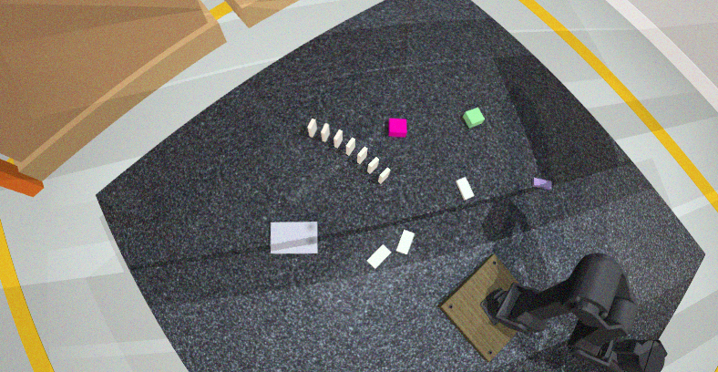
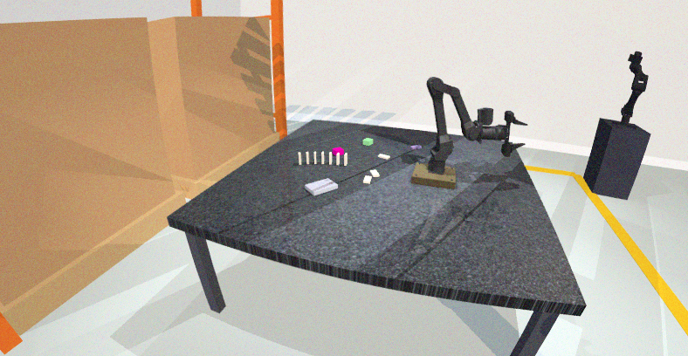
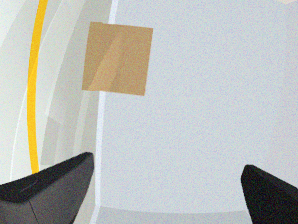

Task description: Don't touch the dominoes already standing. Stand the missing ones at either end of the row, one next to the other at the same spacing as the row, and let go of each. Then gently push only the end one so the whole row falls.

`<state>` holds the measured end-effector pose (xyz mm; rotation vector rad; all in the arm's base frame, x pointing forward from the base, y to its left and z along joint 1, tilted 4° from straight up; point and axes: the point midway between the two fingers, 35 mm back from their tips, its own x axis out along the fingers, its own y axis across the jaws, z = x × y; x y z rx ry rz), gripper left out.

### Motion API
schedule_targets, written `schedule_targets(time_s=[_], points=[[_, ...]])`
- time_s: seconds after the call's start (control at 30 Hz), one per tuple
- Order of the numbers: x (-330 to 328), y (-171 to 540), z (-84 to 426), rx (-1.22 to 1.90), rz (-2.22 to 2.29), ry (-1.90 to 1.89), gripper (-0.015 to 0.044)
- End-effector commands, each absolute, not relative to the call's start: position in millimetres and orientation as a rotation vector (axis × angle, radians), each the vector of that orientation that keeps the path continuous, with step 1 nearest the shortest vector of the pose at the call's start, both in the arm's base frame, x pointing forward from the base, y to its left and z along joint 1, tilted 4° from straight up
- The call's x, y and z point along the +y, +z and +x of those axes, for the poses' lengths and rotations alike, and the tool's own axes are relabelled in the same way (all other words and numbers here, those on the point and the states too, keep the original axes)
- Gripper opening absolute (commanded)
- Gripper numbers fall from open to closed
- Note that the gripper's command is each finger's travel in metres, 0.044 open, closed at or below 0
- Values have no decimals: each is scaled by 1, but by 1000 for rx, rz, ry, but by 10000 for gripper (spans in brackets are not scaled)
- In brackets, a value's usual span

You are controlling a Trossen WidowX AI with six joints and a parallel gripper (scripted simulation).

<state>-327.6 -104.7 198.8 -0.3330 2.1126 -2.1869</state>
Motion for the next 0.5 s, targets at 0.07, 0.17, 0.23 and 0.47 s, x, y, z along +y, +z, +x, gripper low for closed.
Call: schedule_targets(time_s=[0.07, 0.17, 0.23, 0.47], points=[[-127, 195, -323, 1994, -357, -2206, 440], [-174, 186, -310, 1775, -375, -2176, 440], [-204, 179, -297, 1641, -373, -2140, 440], [-300, 155, -223, 1234, -289, -1952, 440]])
